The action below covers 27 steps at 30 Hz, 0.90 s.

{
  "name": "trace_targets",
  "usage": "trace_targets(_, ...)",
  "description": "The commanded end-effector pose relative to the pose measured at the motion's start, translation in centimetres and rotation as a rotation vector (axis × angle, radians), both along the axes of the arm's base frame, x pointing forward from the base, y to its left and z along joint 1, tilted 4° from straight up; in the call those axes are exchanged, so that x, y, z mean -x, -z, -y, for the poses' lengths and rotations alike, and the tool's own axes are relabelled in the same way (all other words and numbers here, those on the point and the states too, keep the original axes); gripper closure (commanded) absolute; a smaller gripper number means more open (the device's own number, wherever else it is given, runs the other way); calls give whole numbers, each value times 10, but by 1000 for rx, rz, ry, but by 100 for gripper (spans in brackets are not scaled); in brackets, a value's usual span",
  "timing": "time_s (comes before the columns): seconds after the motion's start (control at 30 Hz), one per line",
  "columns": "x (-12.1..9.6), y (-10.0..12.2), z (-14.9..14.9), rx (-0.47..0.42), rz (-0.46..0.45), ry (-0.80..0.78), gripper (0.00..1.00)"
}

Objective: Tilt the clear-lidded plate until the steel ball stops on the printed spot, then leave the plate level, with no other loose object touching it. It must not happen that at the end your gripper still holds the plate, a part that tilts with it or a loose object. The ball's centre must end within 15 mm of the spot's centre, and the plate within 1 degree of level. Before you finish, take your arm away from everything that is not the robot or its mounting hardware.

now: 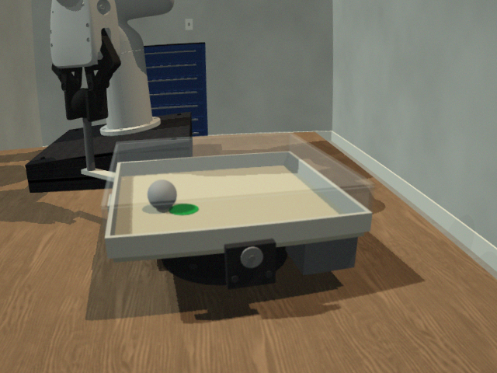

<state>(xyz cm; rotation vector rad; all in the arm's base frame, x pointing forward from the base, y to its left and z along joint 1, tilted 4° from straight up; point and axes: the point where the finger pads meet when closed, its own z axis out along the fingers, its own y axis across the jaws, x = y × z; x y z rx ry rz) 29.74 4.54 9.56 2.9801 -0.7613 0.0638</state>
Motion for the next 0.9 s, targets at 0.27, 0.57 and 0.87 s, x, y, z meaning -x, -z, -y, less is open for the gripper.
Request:
trace_targets(0.27, -1, 3, 2, -1, 3, 0, 100)
trace_targets(0.57, -2, 1, 1, -1, 3, 0, 100)
trace_targets(0.87, -2, -2, -1, -1, 3, 0, 100)
